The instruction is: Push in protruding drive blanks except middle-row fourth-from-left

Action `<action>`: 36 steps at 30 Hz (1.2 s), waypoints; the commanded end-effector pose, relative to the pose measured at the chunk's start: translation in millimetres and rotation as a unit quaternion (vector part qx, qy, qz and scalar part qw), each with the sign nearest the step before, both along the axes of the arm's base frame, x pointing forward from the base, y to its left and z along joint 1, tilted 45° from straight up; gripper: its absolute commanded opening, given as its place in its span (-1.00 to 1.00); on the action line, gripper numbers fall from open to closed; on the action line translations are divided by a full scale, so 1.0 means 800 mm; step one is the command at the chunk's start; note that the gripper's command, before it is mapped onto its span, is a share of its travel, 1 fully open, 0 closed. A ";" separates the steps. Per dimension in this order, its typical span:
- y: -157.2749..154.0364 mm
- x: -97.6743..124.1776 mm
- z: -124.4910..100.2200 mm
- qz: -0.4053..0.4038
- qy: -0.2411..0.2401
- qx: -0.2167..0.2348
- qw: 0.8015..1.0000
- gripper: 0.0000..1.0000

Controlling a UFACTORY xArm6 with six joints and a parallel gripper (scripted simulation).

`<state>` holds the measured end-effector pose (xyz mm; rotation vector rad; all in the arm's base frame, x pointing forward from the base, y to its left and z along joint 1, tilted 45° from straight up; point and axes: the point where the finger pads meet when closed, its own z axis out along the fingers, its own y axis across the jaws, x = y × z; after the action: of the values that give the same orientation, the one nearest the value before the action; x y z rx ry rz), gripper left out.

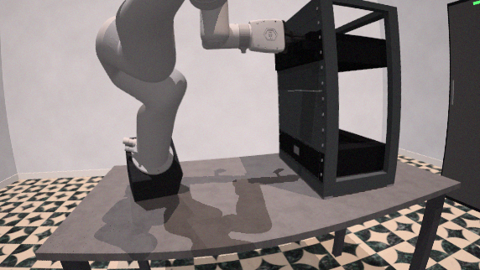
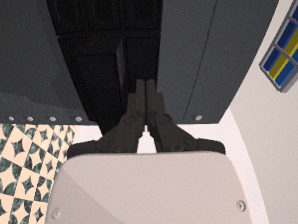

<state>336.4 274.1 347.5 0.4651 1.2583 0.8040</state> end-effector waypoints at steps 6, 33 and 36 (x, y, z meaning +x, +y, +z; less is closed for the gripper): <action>0.000 0.002 0.004 -0.001 -0.002 0.002 1.000 -1.00; 0.001 0.009 0.006 -0.001 -0.002 0.002 1.000 -1.00; 0.001 0.009 0.006 -0.001 -0.002 0.002 1.000 -1.00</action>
<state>343.0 273.8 350.5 0.4681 1.2550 0.8020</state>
